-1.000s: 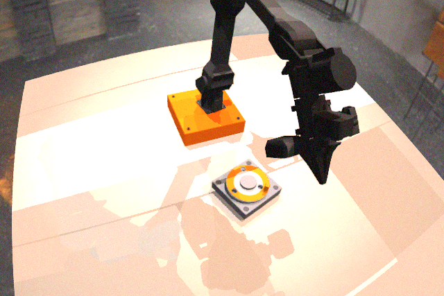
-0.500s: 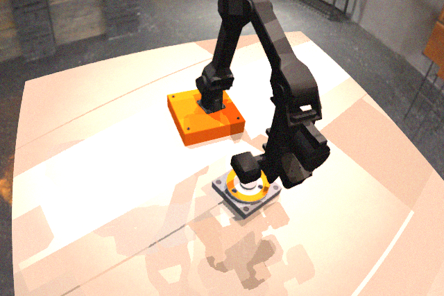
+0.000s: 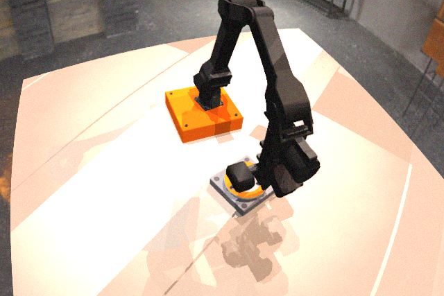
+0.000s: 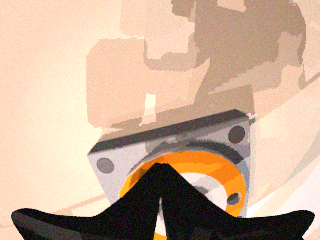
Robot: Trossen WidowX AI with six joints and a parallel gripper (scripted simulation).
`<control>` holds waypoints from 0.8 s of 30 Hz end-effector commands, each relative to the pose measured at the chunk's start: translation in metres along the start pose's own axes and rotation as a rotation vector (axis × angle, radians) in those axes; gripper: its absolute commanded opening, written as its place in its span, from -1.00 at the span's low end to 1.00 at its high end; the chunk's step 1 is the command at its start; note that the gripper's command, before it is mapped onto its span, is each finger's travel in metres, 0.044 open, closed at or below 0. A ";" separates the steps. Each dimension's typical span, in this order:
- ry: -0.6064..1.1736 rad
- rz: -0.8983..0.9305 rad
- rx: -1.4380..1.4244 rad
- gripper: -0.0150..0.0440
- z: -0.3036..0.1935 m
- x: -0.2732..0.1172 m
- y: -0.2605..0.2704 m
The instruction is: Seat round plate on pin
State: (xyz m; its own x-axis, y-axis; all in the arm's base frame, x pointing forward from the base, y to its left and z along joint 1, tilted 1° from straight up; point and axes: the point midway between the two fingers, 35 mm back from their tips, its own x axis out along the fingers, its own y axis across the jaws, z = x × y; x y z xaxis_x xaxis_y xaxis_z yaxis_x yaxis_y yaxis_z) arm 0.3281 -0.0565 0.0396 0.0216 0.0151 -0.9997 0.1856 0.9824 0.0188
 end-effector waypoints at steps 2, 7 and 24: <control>0.001 0.005 0.006 -0.49 0.000 0.005 0.002; 0.001 0.006 0.006 -0.49 -0.005 0.005 0.008; 0.003 0.007 0.006 -0.49 -0.023 0.006 0.025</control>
State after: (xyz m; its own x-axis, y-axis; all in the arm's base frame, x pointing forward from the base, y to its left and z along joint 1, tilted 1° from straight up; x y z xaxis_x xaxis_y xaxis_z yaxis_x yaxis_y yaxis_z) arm 0.3152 -0.0325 0.0343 0.0219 0.0167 -0.9996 0.1884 0.9819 0.0206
